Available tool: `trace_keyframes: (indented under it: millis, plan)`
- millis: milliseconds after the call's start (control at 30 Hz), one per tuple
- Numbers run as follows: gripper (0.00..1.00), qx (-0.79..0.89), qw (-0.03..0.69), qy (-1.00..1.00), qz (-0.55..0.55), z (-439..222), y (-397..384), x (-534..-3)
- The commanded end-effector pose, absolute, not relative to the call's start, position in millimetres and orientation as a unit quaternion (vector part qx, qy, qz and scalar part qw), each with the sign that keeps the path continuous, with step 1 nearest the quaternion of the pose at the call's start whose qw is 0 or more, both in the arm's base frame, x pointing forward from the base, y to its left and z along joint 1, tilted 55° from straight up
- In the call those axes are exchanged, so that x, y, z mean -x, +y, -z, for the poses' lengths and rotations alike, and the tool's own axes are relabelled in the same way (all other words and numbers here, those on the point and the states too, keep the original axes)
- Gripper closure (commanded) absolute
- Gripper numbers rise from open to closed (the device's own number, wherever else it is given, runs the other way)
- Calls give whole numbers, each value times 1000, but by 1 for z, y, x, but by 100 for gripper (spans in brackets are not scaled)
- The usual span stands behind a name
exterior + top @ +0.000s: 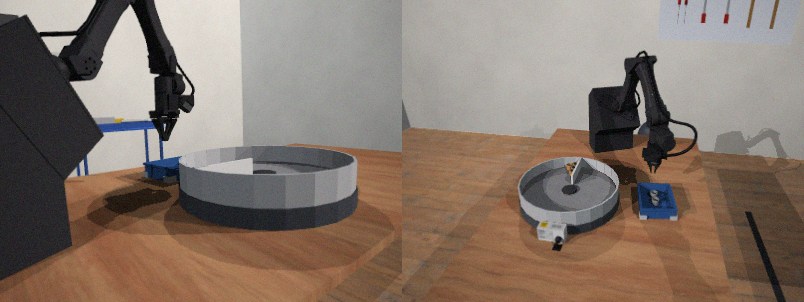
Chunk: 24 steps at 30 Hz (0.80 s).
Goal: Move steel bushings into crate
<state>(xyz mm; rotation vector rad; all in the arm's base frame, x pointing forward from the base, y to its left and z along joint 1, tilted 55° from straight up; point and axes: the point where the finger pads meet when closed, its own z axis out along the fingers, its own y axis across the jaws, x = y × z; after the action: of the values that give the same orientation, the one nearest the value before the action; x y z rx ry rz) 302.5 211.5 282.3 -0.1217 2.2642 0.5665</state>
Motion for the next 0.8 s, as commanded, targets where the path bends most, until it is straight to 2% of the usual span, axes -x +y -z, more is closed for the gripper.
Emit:
trace_keyframes:
  millis: [0,367,400,767]
  plan:
    - [86,45,417,877,-237,-310,209,-297]
    - [86,45,417,877,-237,-310,209,-297]
    - [0,45,415,877,-236,-309,209,-296]
    - [0,44,415,877,-237,-342,181,-254]
